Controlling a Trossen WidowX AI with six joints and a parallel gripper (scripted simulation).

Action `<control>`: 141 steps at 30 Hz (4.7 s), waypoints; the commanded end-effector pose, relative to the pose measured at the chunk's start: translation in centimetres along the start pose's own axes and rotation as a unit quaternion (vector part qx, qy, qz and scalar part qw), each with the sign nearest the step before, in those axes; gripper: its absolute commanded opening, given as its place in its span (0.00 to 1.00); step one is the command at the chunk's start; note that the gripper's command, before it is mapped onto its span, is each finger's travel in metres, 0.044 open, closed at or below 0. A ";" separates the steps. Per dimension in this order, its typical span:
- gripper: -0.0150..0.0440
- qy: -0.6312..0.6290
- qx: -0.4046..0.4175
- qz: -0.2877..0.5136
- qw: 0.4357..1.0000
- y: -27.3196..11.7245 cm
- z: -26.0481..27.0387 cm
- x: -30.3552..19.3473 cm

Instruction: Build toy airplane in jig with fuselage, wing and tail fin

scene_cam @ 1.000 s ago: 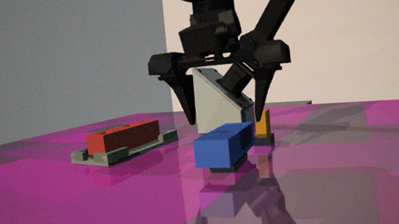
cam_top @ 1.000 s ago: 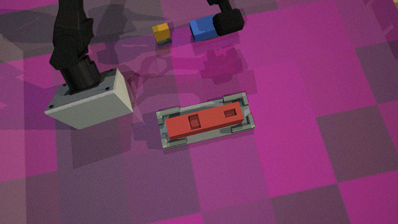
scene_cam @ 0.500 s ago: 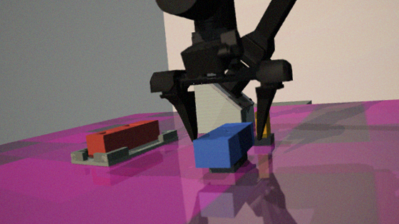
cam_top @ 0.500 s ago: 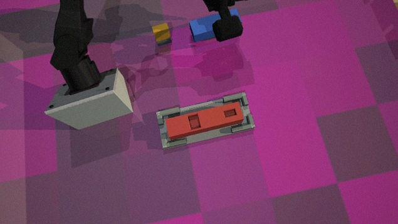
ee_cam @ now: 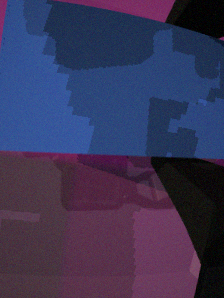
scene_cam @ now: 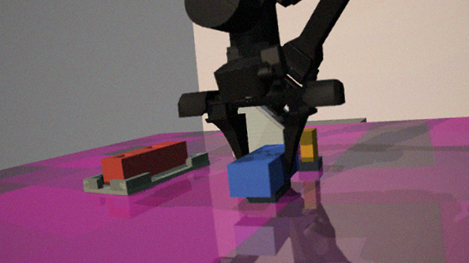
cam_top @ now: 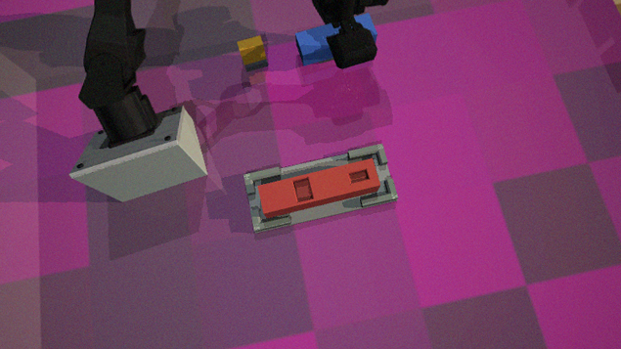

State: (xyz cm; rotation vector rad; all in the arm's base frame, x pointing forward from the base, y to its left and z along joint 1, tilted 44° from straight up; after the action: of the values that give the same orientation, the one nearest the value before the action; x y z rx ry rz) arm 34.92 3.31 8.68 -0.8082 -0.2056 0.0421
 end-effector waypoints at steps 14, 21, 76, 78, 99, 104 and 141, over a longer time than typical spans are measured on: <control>0.25 0.003 0.000 0.002 1.000 -2.1 -0.2 0.2; 0.25 0.003 -0.002 0.003 1.000 -4.3 -0.3 0.5; 0.25 -0.204 -0.014 0.006 0.979 -11.9 -7.8 -3.6; 0.25 -0.220 -0.015 0.007 0.975 -11.9 -8.3 -3.9; 0.25 -0.388 -0.016 0.013 0.922 -11.1 -13.6 -8.2; 0.25 -0.428 -0.015 0.014 0.903 -10.8 -14.8 -9.4; 0.30 -0.683 0.000 0.008 0.731 -8.2 -20.3 -18.4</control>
State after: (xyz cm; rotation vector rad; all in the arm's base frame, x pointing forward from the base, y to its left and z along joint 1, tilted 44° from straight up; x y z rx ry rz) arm 21.03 -19.08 -1.78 -0.6472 -1.5926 0.6645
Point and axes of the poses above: the point midway between the two fingers, 35 mm back from their tips, its own y axis out along the fingers, its own z axis across the jaws, x = y × z, the point moved 6 cm from there along -y, back along the fingers, and after that the axes turned 13 degrees about -y, right-handed, at the moved point
